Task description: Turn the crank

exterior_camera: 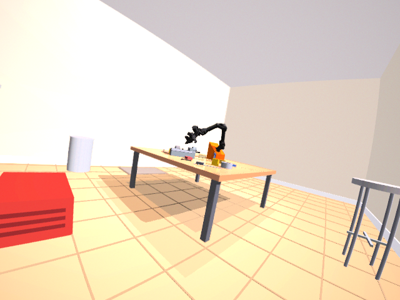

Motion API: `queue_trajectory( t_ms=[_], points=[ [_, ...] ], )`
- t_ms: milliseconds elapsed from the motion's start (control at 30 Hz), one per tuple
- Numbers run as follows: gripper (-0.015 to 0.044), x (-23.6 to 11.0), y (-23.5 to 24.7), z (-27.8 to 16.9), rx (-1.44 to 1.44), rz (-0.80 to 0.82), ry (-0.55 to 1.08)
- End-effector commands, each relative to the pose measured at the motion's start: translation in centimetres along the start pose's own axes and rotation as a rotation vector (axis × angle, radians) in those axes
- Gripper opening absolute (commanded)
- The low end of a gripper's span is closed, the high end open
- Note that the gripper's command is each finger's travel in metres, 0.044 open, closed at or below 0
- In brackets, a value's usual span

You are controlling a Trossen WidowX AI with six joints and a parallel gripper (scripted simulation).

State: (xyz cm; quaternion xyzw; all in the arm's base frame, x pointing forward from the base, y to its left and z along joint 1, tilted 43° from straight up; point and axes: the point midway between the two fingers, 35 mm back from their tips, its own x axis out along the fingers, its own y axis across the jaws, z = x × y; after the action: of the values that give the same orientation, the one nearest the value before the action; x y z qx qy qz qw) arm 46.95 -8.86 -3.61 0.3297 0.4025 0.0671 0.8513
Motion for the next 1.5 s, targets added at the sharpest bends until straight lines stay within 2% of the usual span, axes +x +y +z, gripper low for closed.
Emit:
queue_trajectory(
  t_ms=[0,500,567,1133,1467],
  points=[
    [0.0026,0.00,0.00,0.00,0.000,0.000,0.000],
    [0.0420,0.00,0.00,0.00,0.000,0.000,0.000],
    [0.0440,0.00,0.00,0.00,0.000,0.000,0.000],
    [0.0000,0.00,0.00,0.00,0.000,0.000,0.000],
    [0.0000,0.00,0.01,0.00,0.000,0.001,0.000]
  ],
)
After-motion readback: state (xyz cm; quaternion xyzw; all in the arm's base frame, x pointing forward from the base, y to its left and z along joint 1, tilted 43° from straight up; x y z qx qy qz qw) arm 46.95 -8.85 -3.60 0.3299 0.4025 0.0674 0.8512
